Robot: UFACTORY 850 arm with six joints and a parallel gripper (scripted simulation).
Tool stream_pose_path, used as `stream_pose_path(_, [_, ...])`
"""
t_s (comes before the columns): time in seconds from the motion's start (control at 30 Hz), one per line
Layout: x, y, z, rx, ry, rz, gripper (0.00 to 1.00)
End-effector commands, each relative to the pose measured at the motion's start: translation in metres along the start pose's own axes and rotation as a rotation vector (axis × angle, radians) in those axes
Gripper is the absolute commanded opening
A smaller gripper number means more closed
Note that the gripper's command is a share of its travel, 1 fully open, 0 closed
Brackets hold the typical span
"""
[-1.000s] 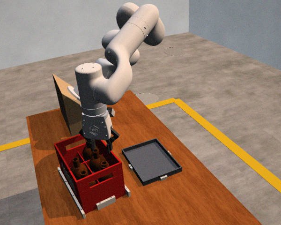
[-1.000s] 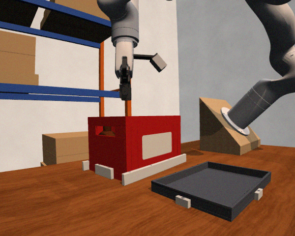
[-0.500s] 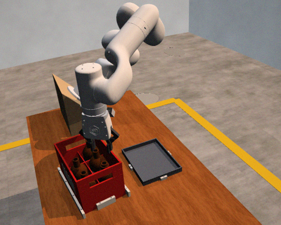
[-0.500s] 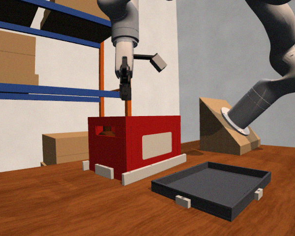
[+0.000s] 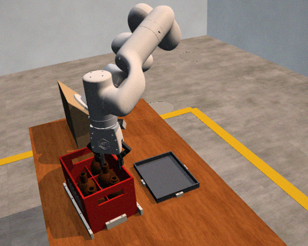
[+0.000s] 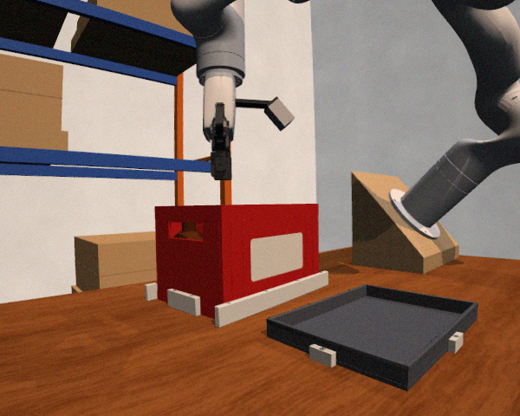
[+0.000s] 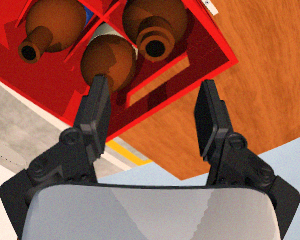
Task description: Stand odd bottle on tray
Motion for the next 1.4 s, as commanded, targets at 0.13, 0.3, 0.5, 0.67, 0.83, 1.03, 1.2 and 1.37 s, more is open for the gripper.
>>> stream_pose_path(0.13, [0.0,0.008,0.001,0.0,-0.001,-0.002,0.65])
stream_pose_path(0.3, [0.0,0.015,0.001,0.0,-0.001,-0.002,0.65])
stream_pose_path(0.5, [0.0,0.021,0.001,0.0,-0.001,-0.002,0.65])
stream_pose_path(0.67, [0.0,0.027,0.001,0.0,-0.001,-0.002,0.65])
stream_pose_path(0.83, [0.0,0.032,0.001,0.0,-0.001,-0.002,0.65])
stream_pose_path(1.03, [0.0,0.034,0.001,0.0,-0.001,-0.002,0.65])
stream_pose_path(1.2, [0.0,0.036,0.001,0.0,-0.001,-0.002,0.65])
stream_pose_path(1.37, [0.0,0.037,0.001,0.0,-0.001,-0.002,0.65])
Point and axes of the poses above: the point where the finger pads meet when closed, its own y axis out along the fingers, its own z axis across the jaws, x = y × z, the point moved 4 cm from there along -y, back along the fingers, and after that the axes turned 7 degrees about -y, right-handed, at the moved point
